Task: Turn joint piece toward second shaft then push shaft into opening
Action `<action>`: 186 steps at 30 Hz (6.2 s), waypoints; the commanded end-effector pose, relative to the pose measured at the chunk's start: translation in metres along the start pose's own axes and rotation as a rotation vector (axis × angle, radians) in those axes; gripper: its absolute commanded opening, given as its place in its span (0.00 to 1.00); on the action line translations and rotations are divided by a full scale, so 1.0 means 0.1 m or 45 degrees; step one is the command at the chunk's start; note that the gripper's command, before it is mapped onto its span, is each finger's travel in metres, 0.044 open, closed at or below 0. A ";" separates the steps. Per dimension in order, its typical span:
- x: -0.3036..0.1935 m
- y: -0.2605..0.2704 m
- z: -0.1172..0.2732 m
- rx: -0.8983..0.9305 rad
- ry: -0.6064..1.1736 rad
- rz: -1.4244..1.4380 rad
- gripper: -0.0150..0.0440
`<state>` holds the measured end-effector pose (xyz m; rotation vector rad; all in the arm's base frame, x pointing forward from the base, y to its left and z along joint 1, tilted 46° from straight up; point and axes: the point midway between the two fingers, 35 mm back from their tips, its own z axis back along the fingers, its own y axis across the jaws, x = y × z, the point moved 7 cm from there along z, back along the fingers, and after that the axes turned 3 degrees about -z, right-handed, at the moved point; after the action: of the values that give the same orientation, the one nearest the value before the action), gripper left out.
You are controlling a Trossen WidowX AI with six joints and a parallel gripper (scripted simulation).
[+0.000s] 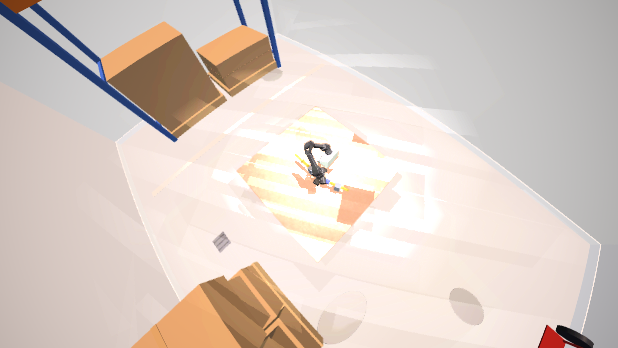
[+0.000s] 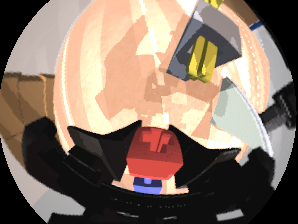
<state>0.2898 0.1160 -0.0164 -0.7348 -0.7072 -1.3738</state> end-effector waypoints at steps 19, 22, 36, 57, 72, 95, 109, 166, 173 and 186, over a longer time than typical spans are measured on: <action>0.00 0.00 -0.01 0.002 -0.004 0.002 0.56; 0.00 0.00 -0.01 0.002 -0.004 0.002 0.56; 0.00 0.00 -0.01 0.002 -0.004 0.002 0.56; 0.00 0.00 0.00 0.000 0.000 0.000 0.50; 0.01 -0.01 -0.01 -0.004 0.016 -0.028 0.25; 0.08 -0.11 -0.07 -0.032 0.178 -0.315 0.25; 0.08 -0.11 -0.07 -0.031 0.174 -0.302 0.25; 0.05 -0.06 0.57 -0.011 0.045 0.155 1.00; 0.09 -0.06 0.81 0.014 0.073 0.457 1.00; 0.20 -0.11 1.26 0.075 0.112 1.022 1.00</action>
<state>0.2798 0.1960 0.0641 -0.7929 -0.3626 -0.7451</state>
